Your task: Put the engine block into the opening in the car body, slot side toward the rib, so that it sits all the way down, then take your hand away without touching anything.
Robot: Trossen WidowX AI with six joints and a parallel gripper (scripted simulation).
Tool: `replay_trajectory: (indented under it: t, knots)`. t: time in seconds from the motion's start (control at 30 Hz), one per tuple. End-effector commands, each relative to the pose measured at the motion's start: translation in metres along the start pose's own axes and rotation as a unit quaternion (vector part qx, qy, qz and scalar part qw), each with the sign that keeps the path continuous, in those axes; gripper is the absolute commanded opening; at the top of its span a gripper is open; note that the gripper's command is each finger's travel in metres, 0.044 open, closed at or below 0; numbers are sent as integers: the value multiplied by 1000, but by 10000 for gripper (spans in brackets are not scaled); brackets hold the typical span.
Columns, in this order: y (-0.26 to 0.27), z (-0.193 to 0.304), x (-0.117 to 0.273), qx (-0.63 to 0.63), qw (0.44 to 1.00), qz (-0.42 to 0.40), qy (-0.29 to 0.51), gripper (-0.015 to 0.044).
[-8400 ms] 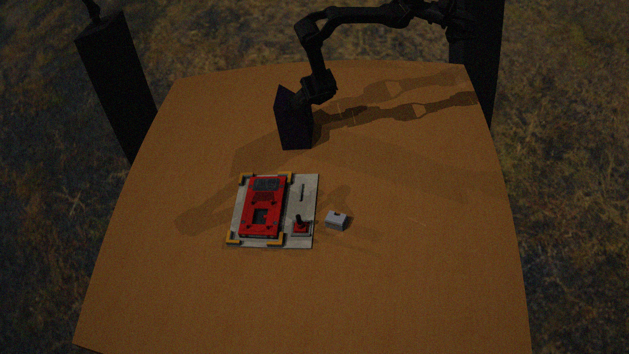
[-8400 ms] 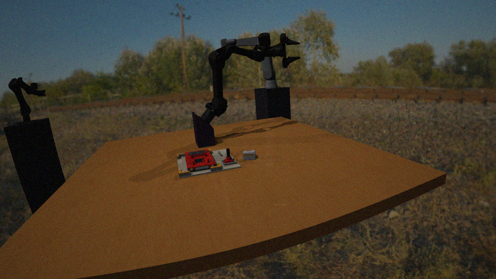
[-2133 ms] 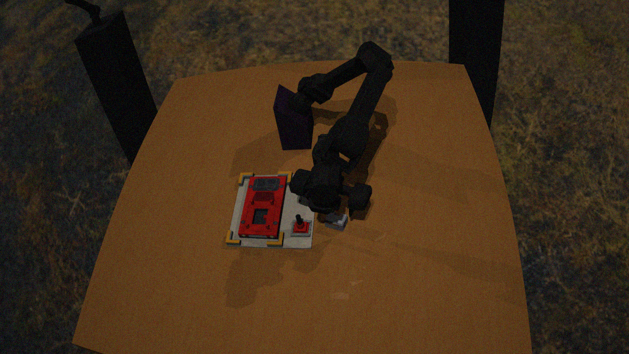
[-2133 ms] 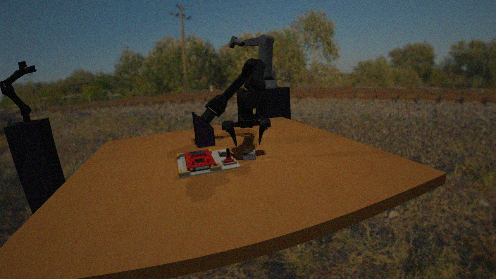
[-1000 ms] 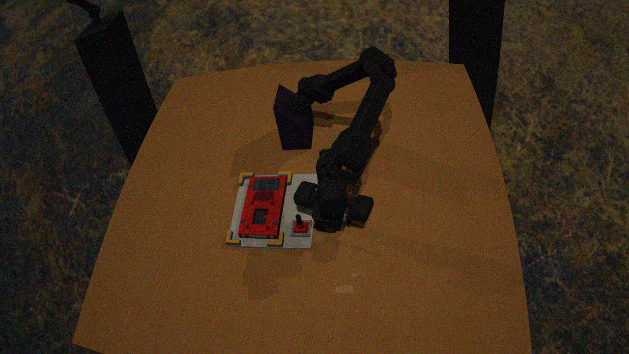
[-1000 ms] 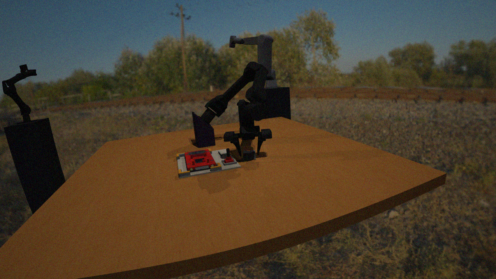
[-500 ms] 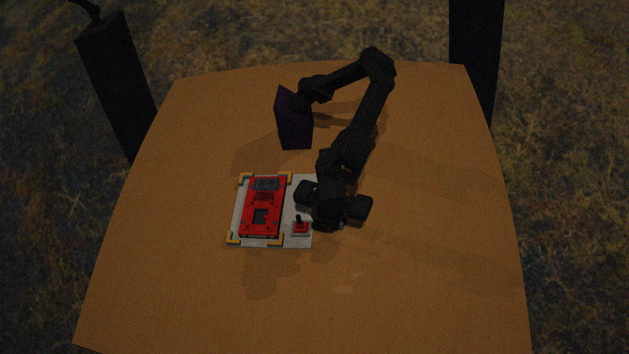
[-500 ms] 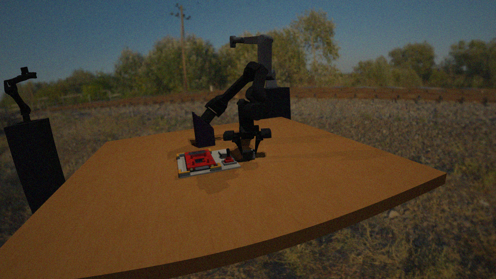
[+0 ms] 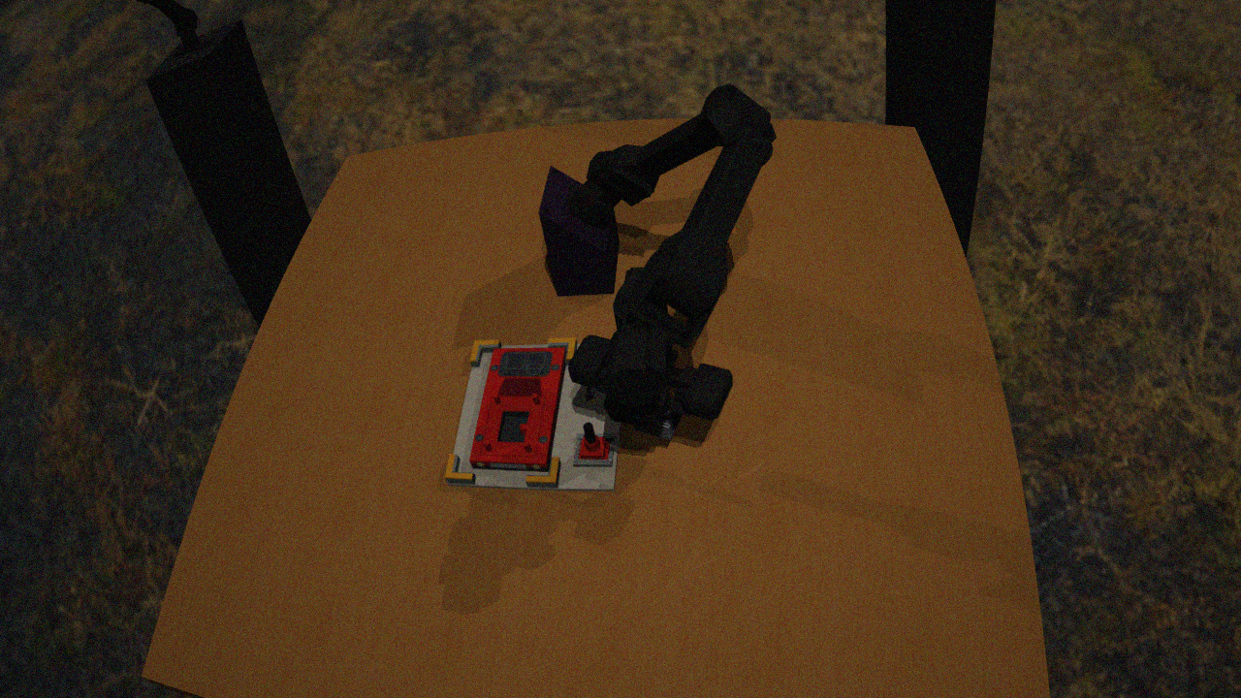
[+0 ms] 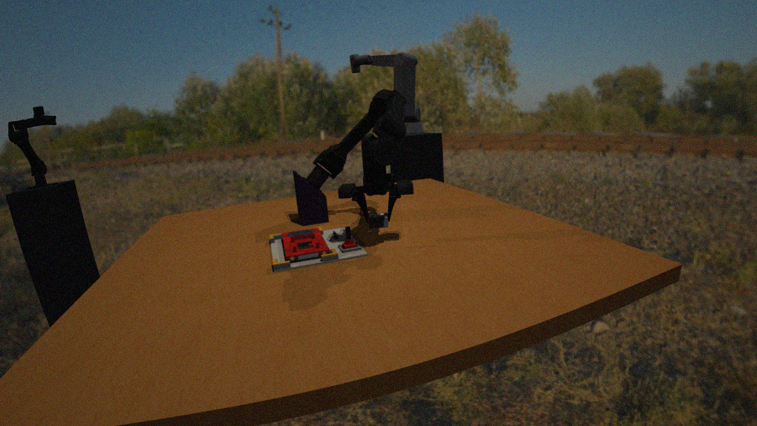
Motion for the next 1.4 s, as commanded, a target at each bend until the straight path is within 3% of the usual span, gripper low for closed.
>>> replay_trajectory:
  t: [0.0, 0.67, 1.07, 1.37]
  knots:
    - [0, -2, 14, 4, 1000, 1, -3, 0]
    - [-2, 0, 76, 4, 1000, -1, -1, 0]
    - [26, 2, 60, 4, 1000, -2, -3, 0]
    - [23, 12, 58, 4, 998, -2, -63, 0]
Point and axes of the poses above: the point midway between the two fingers, 35 mm back from their tips, its own x axis back along the fingers, its own y axis across the jaws, z = x × y, the point moved 4 cm from there along x, back along the fingers, and after that the axes turned 2 degrees about -x, right-handed, at the moved point
